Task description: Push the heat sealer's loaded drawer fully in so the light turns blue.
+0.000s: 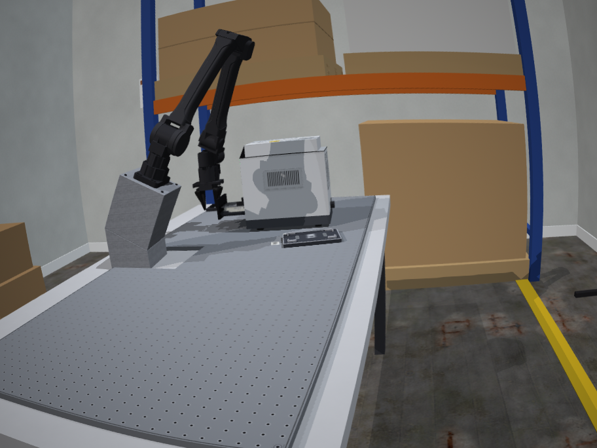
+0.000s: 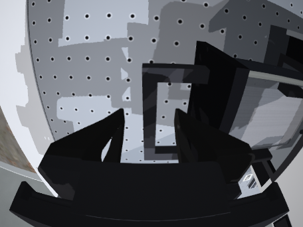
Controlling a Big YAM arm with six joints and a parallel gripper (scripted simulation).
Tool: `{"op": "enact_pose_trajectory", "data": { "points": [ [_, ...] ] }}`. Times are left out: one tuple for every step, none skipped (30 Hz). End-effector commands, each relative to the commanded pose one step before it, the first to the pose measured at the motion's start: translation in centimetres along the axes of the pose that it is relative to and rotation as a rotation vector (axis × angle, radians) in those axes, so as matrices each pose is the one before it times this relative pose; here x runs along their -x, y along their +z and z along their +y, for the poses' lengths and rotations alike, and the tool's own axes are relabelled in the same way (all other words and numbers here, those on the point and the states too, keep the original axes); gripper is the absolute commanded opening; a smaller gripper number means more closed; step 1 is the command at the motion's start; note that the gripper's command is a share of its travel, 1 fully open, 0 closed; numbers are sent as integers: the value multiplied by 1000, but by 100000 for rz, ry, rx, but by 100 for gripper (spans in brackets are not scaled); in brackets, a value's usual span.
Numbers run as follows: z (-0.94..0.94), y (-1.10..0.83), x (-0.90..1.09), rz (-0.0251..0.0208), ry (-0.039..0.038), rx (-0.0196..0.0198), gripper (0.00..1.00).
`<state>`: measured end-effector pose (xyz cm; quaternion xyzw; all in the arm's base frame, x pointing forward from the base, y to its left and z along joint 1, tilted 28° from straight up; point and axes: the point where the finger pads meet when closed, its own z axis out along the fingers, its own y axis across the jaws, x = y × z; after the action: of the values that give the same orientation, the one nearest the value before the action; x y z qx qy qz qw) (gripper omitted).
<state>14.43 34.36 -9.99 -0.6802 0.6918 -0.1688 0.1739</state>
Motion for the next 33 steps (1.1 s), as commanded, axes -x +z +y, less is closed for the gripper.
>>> {"op": "enact_pose_trajectory", "data": {
  "points": [
    [-238,-187,648,-1406,339,-112,45],
    [0,0,0,0,0,0,45],
    [0,0,0,0,0,0,45],
    [0,0,0,0,0,0,45],
    [0,0,0,0,0,0,45],
    [0,0,0,0,0,0,45],
    [0,0,0,0,0,0,45],
    [0,0,0,0,0,0,45],
    [-438,-464,-194,86,-225,80,45],
    [359,-332,25,-162,31,68,45],
    [361,-339,105,-452,-90,23,45],
    [50,-179,-27,10,-91,-5,45],
    [7,-159,-38,61,-29,-10,45],
    [5,-160,-31,50,-23,-12,45],
    [2,-162,-23,37,-16,-14,45],
    [0,-163,-14,24,-9,-17,45],
    [-2,-165,-6,11,-2,-18,45],
    [-4,-167,2,-2,4,-20,45],
    [-6,-169,10,-14,10,-22,45],
    [0,0,0,0,0,0,45],
    [0,0,0,0,0,0,45],
    [-14,-176,39,-58,34,-29,45],
    [-9,-171,20,-30,19,-23,45],
    [-11,-173,26,-40,24,-25,45],
    [-12,-175,33,-52,30,-21,45],
    [-11,-177,41,-66,36,-6,45],
    [-14,-179,49,-78,43,-10,45],
    [-16,-181,58,-91,50,-14,45],
    [-18,-184,66,-105,57,-14,45],
    [-21,-187,75,-119,64,-15,45],
    [-23,-190,84,-134,72,-16,45],
    [-25,-192,93,-148,79,-17,45],
    [-27,-195,102,-162,87,-18,45]
  ]
}}
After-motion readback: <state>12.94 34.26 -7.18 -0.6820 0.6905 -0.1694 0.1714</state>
